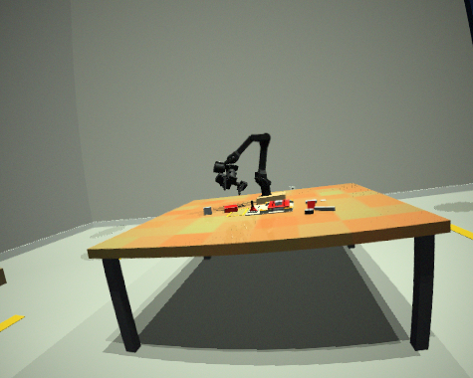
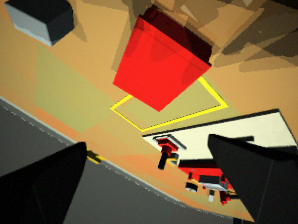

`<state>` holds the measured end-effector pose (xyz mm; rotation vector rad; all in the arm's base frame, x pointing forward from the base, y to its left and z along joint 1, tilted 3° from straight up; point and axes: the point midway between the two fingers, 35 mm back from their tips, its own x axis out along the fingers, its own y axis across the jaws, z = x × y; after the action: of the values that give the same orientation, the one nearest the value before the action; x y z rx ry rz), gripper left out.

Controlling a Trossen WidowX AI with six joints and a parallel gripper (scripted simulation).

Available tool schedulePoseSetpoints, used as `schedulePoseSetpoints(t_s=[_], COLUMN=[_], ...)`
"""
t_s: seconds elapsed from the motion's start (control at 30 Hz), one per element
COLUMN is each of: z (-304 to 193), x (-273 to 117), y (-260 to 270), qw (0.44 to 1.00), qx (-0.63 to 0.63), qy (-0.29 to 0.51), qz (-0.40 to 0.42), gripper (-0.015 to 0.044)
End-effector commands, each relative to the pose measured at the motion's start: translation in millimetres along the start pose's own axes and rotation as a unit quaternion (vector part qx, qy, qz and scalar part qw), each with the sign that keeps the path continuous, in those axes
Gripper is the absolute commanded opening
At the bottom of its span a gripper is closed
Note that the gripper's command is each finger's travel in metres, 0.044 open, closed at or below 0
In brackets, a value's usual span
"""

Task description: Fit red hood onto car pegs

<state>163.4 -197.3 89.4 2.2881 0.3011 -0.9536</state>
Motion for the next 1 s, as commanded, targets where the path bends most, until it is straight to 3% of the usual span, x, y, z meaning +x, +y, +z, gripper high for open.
schedulePoseSetpoints(t_s=[0.0,0.23,0.47,0.7,0.97], z=[2,2,1,-2,-8], x=[5,14,21,28,34], y=[1,6,11,16,25], qw=[0.993,0.935,0.819,0.650,0.404], qx=[-0.112,-0.333,-0.537,-0.708,-0.843], qy=[-0.021,-0.038,-0.027,0.013,0.088], qz=[-0.038,-0.117,-0.199,-0.275,-0.344], gripper=[0.0440,0.0440,0.0440,0.0440,0.0440])
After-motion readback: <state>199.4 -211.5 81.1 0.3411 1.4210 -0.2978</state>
